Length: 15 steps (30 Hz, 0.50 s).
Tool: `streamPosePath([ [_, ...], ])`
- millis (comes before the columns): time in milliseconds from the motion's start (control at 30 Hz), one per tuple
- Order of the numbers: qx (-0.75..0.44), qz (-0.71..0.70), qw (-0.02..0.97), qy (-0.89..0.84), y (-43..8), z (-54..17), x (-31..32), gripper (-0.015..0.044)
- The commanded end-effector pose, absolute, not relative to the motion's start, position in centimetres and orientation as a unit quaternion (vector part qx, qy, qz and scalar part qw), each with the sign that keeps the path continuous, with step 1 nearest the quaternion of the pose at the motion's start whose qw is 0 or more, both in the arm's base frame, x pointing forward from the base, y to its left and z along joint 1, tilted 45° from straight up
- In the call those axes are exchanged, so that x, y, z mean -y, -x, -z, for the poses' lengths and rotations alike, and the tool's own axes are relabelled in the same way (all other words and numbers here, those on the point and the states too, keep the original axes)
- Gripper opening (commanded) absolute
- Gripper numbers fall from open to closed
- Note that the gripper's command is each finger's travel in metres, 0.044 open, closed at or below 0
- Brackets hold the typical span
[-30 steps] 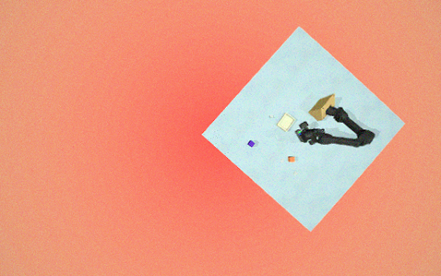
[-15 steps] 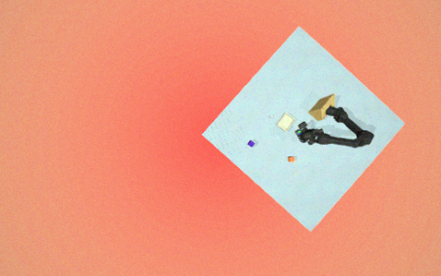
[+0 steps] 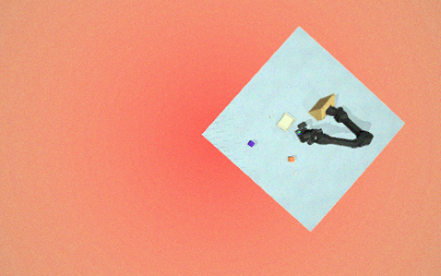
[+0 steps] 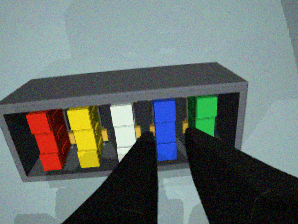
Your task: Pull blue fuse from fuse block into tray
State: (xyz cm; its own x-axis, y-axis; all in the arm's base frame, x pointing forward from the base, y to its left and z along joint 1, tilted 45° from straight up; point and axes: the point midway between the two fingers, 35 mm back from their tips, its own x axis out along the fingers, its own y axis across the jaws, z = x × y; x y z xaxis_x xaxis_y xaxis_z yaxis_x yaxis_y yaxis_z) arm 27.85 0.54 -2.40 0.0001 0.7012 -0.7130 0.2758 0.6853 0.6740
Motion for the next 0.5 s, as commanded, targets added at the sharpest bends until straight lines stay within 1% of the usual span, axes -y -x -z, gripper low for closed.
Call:
streamPosePath([
  [0, -0.684, -0.174, 0.611, -0.358, -27.9, 2.4, -0.6, 0.0065],
  [467, -0.684, -0.174, 0.611, -0.358, -27.9, 3.01, -1.22, 0.0065],
])
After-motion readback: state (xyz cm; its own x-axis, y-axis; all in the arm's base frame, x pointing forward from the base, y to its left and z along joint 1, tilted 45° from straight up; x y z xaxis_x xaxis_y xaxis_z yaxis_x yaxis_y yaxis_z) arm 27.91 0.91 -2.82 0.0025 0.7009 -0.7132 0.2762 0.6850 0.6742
